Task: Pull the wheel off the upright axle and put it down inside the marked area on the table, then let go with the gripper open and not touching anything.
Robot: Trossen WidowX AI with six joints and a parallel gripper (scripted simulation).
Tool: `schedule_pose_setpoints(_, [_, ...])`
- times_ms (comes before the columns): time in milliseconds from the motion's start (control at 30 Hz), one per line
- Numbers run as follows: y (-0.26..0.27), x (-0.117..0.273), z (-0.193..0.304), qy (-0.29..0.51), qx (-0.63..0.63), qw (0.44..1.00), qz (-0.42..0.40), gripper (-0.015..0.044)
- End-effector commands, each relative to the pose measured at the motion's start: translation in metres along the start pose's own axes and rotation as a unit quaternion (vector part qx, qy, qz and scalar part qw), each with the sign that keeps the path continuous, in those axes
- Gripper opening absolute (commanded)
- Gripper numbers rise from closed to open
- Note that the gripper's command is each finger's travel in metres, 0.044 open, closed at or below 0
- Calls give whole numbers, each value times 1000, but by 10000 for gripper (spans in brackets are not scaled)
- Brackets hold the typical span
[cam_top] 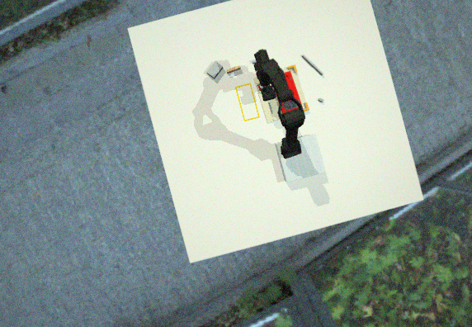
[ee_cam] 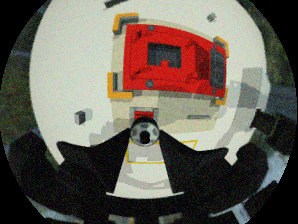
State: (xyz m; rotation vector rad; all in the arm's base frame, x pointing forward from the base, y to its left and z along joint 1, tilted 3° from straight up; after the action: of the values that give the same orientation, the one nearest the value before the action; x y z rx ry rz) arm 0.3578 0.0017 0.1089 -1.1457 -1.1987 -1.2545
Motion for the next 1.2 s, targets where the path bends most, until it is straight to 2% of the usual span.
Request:
schedule_pose_setpoints(0, [0, 3, 0, 0, 0, 1000, -2, 0])
schedule_pose_setpoints(1167, [1, 14, 0, -1, -1, 1000, -2, 0])
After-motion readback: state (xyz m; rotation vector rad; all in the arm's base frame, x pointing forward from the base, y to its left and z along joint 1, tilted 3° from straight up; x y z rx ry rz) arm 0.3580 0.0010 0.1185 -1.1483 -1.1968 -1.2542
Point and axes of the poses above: the point midway between the two fingers, 35 mm back from their tips, its own x axis back along the fingers, its own y axis across the jaws, z = x × y, the point moved 8 cm from there along x, back along the fingers, and after that the axes turned 5 degrees about x, right-handed, at the moved point
